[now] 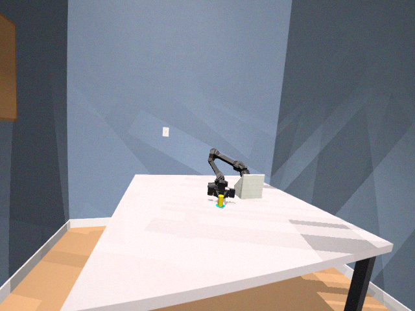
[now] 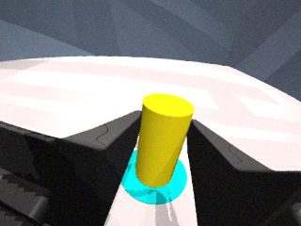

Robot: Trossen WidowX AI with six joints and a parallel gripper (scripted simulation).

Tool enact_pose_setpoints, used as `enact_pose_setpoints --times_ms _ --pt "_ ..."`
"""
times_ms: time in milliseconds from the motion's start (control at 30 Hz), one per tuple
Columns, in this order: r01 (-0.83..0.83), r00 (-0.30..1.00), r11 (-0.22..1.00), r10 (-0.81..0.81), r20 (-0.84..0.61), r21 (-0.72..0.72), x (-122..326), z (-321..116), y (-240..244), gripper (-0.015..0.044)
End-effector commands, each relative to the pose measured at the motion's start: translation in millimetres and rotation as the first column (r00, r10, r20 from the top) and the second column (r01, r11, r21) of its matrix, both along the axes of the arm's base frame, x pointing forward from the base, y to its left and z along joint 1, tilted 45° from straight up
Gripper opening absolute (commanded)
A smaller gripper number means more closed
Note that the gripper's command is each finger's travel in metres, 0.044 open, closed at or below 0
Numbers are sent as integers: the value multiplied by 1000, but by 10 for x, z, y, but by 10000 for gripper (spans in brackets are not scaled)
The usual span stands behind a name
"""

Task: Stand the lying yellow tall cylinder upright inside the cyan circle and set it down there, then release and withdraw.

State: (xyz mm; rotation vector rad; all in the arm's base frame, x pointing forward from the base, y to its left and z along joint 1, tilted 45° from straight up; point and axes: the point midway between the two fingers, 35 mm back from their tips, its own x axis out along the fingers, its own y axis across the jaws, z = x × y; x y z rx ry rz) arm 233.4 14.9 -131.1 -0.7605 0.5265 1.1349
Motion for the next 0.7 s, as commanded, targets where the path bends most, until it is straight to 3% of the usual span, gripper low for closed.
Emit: enact_pose_setpoints --times_ms 0,333,667 --pt "-3 1000 1000 3 2 2 1 0 1 131" --pt "-3 1000 1000 3 2 2 1 0 1 394" --pt "-6 1000 1000 6 1 -4 29 184 156 400"
